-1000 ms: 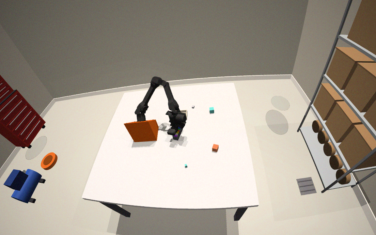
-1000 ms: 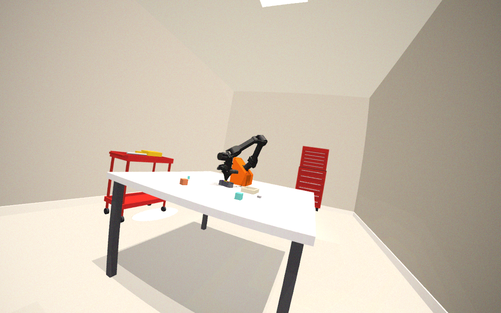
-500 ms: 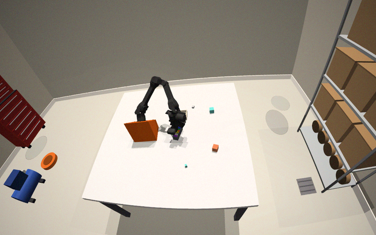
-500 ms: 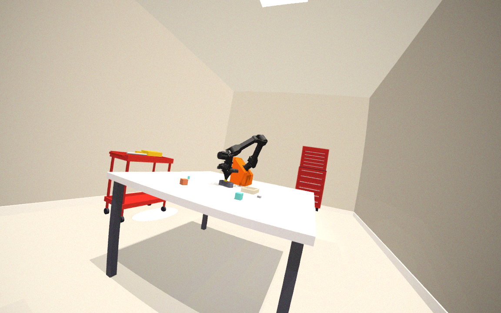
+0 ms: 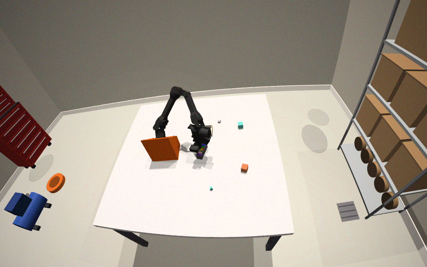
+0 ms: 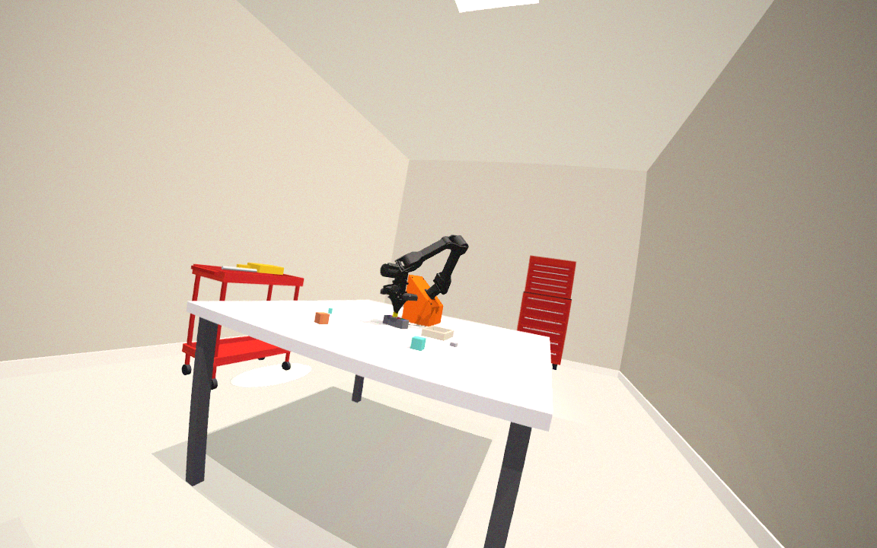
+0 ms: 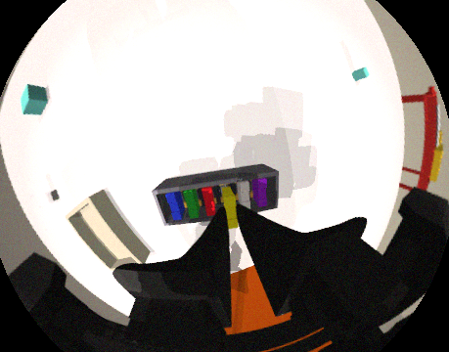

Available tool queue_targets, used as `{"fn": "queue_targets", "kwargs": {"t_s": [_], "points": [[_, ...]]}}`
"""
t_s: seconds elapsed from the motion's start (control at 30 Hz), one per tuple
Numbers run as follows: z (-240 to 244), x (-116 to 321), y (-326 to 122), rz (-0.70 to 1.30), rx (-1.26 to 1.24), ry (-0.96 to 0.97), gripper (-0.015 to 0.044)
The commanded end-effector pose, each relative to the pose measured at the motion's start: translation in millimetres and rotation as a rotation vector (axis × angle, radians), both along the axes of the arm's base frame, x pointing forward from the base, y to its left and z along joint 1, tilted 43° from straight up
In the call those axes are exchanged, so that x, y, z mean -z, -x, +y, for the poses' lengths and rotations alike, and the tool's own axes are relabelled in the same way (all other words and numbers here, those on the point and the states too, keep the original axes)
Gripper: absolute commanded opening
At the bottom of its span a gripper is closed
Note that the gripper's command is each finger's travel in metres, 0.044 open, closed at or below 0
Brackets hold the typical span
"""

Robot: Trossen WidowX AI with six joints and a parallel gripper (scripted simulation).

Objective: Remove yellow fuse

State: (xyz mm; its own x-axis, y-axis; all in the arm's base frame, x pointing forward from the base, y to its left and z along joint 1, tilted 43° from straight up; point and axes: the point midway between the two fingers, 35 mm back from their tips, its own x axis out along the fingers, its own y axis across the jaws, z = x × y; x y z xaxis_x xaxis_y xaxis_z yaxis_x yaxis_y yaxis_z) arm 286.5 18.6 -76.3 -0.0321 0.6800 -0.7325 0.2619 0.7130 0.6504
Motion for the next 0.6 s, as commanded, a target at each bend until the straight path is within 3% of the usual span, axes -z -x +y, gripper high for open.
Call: {"fn": "queue_targets", "kwargs": {"t_s": [0.0,0.57], "points": [[-3.0,-2.8,-0.8,-0.005,-0.001,0.005,0.0],[-8.6,-9.0,-0.7,-0.005,0.0,0.004,0.0]]}}
